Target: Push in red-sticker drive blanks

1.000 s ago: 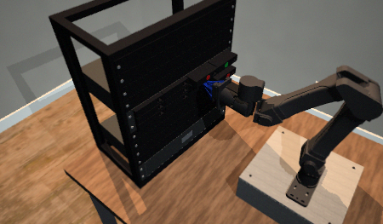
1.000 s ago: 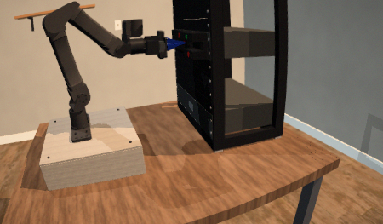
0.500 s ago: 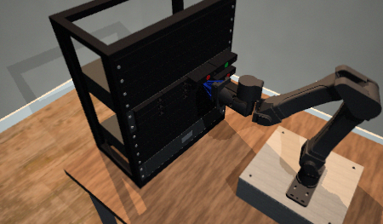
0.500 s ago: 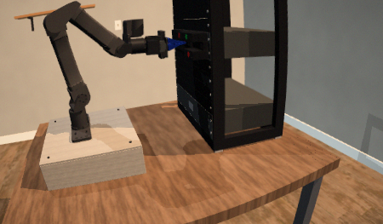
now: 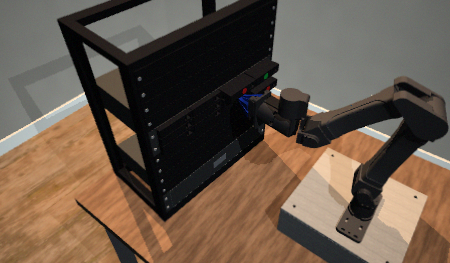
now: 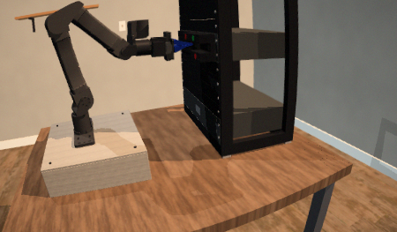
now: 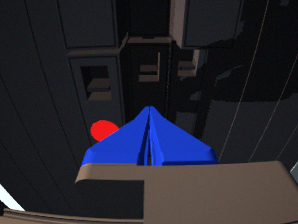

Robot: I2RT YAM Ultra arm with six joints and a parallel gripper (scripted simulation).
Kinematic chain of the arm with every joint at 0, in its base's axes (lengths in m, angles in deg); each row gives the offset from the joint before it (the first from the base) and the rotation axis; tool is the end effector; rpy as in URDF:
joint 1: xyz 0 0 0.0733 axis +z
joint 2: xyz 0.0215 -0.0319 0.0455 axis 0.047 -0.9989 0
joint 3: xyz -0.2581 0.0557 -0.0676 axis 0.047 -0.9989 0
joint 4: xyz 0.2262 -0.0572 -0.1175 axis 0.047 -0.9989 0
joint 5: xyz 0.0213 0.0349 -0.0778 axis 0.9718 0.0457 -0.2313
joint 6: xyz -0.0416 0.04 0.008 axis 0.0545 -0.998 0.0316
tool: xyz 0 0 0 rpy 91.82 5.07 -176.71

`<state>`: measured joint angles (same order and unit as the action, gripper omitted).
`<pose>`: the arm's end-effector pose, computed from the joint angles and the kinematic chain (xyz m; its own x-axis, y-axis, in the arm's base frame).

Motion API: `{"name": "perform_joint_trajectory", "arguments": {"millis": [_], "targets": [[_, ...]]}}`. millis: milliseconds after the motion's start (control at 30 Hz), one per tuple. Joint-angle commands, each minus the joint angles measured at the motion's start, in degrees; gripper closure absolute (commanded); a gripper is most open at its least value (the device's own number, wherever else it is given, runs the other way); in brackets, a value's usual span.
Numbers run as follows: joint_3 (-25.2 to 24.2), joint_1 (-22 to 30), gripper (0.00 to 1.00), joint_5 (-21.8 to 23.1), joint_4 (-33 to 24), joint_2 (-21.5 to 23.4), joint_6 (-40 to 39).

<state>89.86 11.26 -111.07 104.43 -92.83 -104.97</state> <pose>0.2860 0.0552 0.2443 0.1535 0.9854 -0.0737 0.0419 0.0680 0.9968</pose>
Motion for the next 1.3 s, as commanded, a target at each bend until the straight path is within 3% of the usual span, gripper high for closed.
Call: {"name": "perform_joint_trajectory", "arguments": {"millis": [0, 1267], "targets": [[2.6, -0.2, 1.00, 2.0, 0.2, -1.2, 0.5], [3.9, 0.0, 1.00, 2.0, -0.2, -2.4, 0.5]]}}
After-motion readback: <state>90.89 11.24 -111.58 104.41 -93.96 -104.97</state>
